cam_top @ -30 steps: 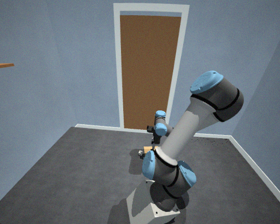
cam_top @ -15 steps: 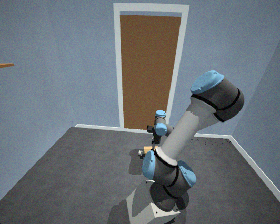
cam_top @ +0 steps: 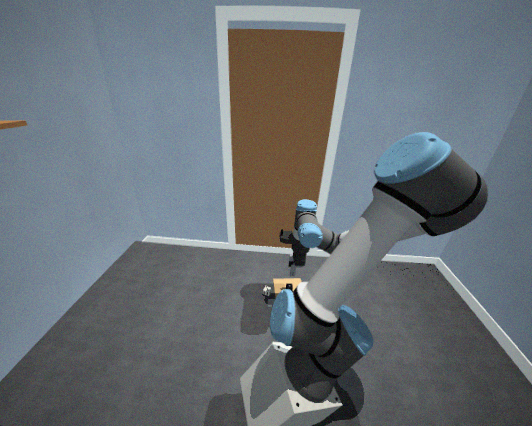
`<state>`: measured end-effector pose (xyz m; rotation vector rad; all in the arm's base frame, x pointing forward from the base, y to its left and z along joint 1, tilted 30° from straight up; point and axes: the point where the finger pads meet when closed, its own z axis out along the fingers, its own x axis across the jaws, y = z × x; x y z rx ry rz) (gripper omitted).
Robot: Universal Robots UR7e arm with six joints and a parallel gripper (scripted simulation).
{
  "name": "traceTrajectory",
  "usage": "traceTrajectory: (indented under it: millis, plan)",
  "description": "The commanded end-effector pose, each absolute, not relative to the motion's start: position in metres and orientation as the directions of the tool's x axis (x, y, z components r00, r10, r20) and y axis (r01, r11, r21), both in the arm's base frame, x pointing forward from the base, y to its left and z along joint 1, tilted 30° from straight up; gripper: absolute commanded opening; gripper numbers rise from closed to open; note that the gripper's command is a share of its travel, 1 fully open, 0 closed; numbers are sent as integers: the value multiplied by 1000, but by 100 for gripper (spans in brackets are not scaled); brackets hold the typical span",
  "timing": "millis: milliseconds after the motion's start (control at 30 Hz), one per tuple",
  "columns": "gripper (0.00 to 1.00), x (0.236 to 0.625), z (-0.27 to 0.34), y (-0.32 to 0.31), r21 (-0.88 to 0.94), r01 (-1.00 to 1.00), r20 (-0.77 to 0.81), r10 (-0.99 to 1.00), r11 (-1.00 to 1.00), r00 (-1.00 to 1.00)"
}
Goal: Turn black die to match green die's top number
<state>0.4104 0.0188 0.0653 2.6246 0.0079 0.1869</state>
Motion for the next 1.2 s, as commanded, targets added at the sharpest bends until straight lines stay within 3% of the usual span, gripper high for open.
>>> traceTrajectory:
  millis: [0,1167]
  plan:
    - [100,407,88,31,488,-30,130,39,-872,991]
    - [100,404,112,45,488,-30,130,39,-872,991]
